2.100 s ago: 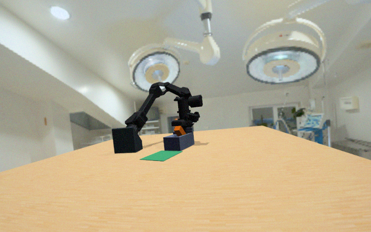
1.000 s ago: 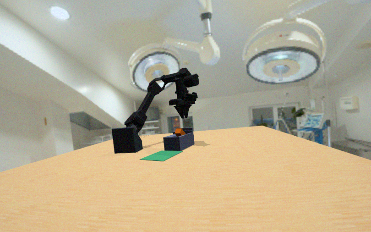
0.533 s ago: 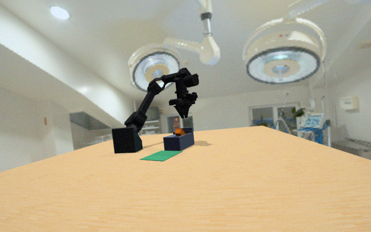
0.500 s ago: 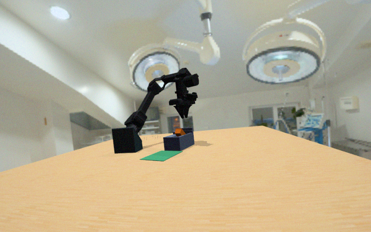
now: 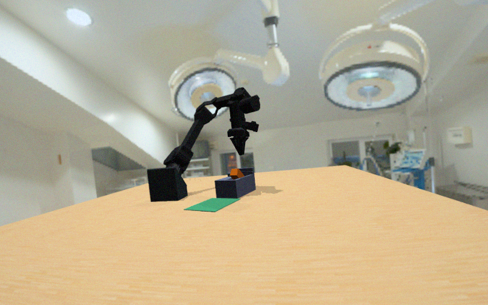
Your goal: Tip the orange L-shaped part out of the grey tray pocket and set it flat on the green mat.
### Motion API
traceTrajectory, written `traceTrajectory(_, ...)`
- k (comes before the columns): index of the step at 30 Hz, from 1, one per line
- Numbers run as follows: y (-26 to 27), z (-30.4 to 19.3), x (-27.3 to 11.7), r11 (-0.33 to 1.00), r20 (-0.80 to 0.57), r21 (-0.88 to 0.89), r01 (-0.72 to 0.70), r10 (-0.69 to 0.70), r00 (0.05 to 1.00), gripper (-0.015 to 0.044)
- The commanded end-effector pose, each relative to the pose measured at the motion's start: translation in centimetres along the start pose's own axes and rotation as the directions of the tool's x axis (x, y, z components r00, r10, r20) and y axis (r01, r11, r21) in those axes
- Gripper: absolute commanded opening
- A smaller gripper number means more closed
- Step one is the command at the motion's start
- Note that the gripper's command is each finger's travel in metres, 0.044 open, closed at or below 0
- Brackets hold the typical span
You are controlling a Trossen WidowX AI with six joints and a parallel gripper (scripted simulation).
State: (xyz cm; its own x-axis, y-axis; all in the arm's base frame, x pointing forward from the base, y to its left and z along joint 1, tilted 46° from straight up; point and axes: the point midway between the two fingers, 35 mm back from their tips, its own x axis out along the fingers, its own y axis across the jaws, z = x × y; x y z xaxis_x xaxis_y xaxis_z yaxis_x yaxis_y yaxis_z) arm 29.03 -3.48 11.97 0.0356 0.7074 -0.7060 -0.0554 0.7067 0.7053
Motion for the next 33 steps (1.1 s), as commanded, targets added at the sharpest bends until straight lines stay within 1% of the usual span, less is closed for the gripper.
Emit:
traceTrajectory(1, -2.7, -0.6, 0.0, 0.877, -0.01, -0.48, -0.001, -0.004, 1.0, 0.028)
traceTrajectory(4, -3.9, -0.9, 0.0, 0.73, -0.012, -0.683, -0.006, -0.004, 1.0, 0.028)
traceTrajectory(7, -5.1, -1.3, 0.0, 0.543, -0.014, -0.839, -0.011, -0.002, 1.0, 0.028)
traceTrajectory(12, -6.0, -1.6, -0.1, 0.366, -0.016, -0.931, -0.015, -0.001, 1.0, 0.028)
traceTrajectory(30, -6.0, -1.6, -0.1, 0.354, -0.016, -0.935, -0.015, -0.001, 1.0, 0.028)
traceTrajectory(33, -6.1, -1.6, 0.5, 0.354, -0.016, -0.935, -0.015, -0.001, 1.0, 0.028)
